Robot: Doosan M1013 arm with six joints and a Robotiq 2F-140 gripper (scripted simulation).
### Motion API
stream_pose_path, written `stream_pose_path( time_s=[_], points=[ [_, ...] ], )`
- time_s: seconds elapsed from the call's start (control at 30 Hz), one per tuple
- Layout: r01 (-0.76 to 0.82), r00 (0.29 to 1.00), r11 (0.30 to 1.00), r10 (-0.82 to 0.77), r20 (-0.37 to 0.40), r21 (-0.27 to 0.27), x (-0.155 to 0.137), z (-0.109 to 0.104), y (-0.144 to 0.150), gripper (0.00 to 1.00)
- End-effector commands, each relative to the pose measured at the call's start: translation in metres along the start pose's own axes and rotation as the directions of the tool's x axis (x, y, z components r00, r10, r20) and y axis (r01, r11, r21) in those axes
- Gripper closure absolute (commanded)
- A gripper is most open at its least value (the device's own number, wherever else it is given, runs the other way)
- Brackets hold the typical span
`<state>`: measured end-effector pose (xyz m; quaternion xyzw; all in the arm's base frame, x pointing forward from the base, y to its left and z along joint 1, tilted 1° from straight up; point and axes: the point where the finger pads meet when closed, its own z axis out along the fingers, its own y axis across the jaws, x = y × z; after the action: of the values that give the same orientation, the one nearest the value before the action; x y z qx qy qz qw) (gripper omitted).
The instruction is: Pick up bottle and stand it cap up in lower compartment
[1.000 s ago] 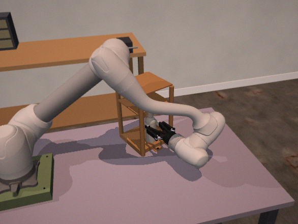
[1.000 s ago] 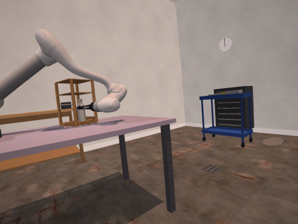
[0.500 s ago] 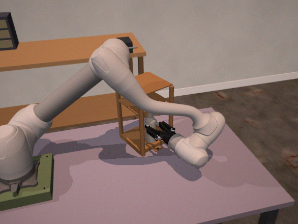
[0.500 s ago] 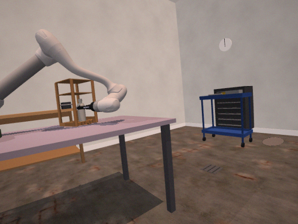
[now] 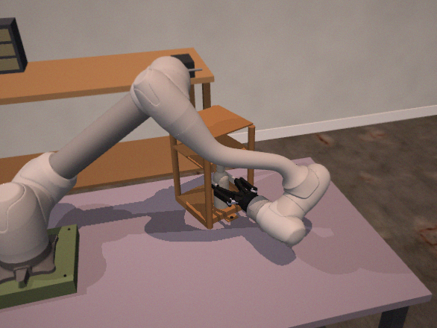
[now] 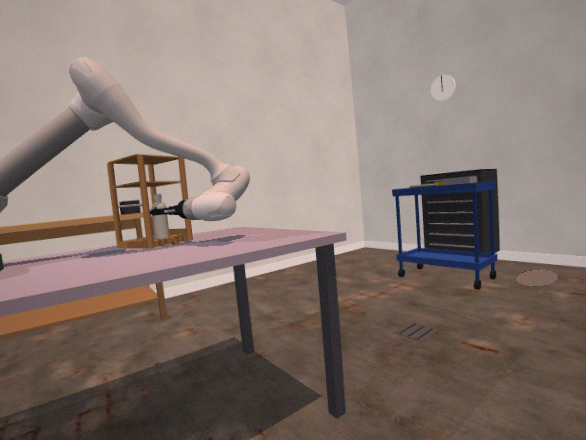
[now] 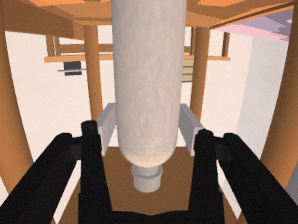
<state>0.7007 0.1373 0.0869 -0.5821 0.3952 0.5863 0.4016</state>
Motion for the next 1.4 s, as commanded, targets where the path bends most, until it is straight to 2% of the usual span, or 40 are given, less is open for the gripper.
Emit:
stream_pose_path(
  time_s=[0.0, 1.37],
  points=[
    [0.000, 1.000, 1.000, 0.000, 0.000, 0.000, 0.000, 0.000, 0.000, 0.51],
    [0.000, 1.000, 1.000, 0.000, 0.000, 0.000, 0.000, -0.010, 0.000, 0.51]
  ],
)
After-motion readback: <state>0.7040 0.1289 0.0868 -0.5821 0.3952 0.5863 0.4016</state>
